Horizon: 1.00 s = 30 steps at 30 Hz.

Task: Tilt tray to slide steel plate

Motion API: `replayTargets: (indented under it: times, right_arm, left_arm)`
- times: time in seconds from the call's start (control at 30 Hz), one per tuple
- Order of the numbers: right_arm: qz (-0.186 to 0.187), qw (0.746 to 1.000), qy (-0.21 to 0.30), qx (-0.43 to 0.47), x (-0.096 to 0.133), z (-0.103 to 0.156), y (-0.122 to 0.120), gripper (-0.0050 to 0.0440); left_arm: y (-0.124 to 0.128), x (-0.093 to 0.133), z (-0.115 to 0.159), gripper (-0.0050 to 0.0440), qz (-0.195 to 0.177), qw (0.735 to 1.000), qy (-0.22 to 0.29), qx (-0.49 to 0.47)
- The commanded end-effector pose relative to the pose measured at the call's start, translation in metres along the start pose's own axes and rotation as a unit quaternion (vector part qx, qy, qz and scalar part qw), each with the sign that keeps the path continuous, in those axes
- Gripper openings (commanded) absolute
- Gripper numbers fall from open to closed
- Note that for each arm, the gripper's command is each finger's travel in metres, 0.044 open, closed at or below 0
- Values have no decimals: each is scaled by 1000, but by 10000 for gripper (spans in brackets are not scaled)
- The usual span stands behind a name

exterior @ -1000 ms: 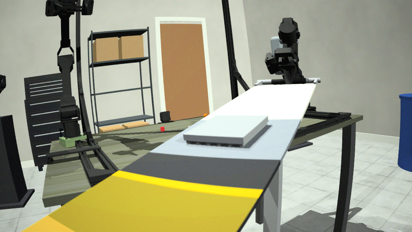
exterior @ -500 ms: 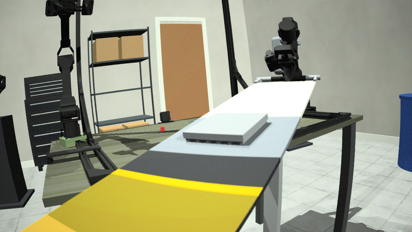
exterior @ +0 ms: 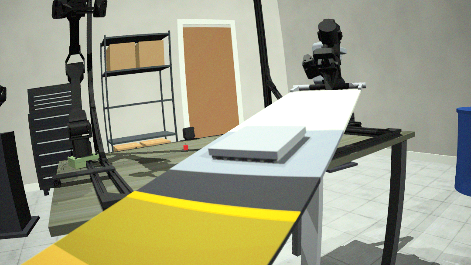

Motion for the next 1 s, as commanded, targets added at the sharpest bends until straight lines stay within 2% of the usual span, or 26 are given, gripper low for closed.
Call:
replayTargets:
  times: [0.0,0.97]
  right_arm:
    - [-1,1000,0,2,0,0,0,440]
    - [-1,1000,0,2,0,0,0,440]
  left_arm:
    - [19,20,-4,0,-38,999,-8,-1]
    - [28,30,-7,0,-54,998,-11,-1]
Point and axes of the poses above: on each arm, the point midway between the two fingers, 35 mm back from their tips, its own x axis back along the fingers, its own y axis across the jaws, z = x × y, the point moved 9 cm from there along x, back along the fingers, and after that the axes turned 13 degrees about x, right-handed, at the moved point
